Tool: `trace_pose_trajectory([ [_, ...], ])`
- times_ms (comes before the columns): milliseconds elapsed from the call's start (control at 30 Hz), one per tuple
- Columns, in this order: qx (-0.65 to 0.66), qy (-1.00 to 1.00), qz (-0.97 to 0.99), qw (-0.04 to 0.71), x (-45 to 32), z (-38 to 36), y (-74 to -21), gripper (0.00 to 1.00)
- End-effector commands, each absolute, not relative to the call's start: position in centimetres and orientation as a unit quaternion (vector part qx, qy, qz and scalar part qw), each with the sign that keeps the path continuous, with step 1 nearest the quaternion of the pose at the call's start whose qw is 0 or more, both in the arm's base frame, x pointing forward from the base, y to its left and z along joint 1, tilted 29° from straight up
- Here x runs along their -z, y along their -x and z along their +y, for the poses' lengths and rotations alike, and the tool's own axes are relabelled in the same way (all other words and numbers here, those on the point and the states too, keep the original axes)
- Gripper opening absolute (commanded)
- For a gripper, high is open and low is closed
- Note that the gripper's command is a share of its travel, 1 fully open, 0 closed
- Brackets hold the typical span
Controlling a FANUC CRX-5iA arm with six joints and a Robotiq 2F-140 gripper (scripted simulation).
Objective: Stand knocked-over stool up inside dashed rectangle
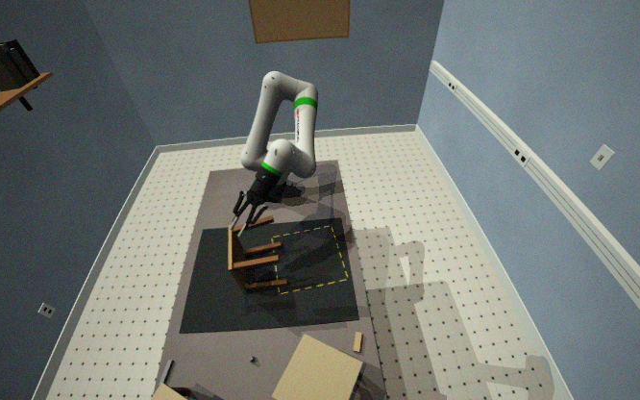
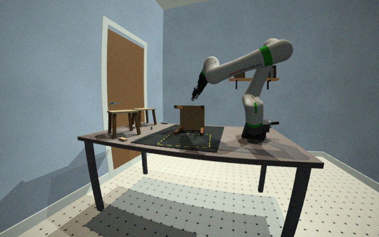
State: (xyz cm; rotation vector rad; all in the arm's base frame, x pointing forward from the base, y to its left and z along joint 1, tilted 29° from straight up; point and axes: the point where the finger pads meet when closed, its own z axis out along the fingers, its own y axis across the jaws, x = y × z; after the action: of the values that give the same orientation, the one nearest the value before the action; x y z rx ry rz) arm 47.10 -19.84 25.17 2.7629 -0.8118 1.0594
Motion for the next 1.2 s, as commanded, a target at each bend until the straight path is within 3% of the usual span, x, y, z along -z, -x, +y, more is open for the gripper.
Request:
trace_pose_trajectory([
  [0,-0.278,-0.942,-0.182,-0.043,-23.7,-22.4,-50.0,0.33],
  [400,-0.253,-0.959,-0.112,-0.063,-22.6,-24.4,-51.5,0.33],
  [1167,-0.085,-0.964,0.068,-0.244,-22.6,-24.5,-51.5,0.33],
])
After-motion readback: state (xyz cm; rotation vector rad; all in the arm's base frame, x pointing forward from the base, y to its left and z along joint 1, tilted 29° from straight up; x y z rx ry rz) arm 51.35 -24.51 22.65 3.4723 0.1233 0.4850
